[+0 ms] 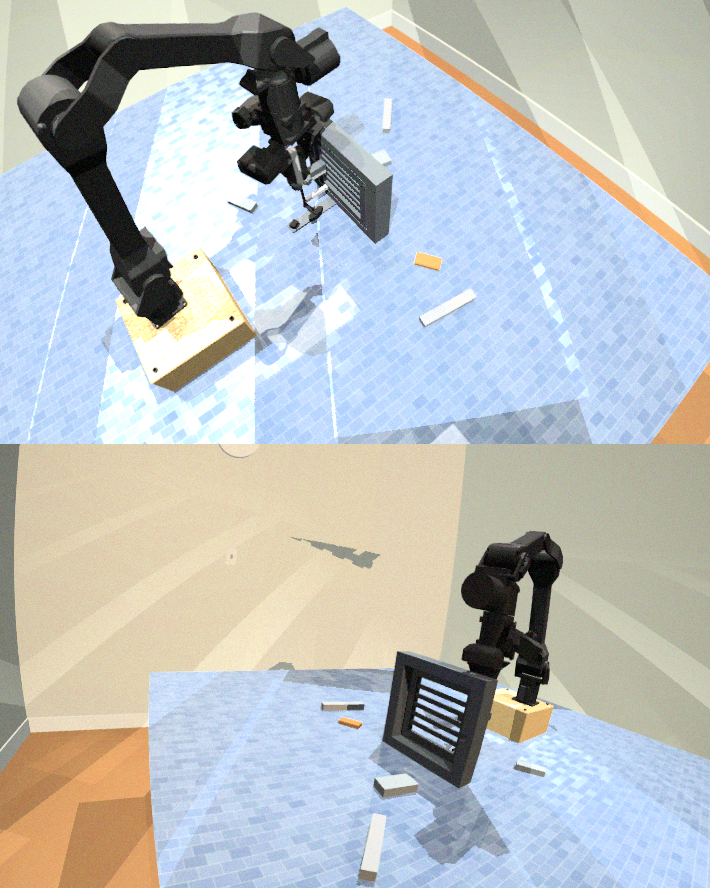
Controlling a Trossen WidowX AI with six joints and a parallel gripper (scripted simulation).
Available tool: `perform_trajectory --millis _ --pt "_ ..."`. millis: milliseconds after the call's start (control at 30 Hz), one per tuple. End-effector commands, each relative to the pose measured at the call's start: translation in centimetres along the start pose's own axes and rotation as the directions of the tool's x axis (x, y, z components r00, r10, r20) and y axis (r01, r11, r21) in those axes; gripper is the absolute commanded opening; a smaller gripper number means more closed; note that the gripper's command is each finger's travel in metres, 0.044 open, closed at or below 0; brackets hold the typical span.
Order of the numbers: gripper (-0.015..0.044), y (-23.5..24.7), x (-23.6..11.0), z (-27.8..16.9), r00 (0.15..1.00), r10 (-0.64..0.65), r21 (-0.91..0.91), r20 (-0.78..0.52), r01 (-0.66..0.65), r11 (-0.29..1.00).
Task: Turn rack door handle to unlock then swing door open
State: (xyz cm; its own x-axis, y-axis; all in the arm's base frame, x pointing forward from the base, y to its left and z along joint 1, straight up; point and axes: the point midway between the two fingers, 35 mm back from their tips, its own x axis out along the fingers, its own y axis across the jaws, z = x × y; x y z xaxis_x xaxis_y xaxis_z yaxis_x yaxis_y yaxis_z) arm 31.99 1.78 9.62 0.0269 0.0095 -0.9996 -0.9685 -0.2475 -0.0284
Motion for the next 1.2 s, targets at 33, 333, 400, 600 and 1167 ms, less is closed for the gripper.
perform_trajectory --millis 33,333,400,600,1167 --pt "0.0292 0.0 0.04 -0.03 1.0 0.001 0.069 -0.001 -0.001 0.998" --pt "0.0292 0.0 0.03 -0.03 1.0 0.001 0.493 -0.001 0.0 0.87" --pt "0.0292 0.0 0.03 -0.03 1.0 0.001 0.576 -0.001 0.0 0.817" --pt "0.0292 0.0 0.03 -0.03 1.0 0.001 0.791 -0.001 0.0 0.612" --pt "0.0292 0.0 0.04 -0.03 1.0 0.001 0.983 -0.001 0.001 -0.182"
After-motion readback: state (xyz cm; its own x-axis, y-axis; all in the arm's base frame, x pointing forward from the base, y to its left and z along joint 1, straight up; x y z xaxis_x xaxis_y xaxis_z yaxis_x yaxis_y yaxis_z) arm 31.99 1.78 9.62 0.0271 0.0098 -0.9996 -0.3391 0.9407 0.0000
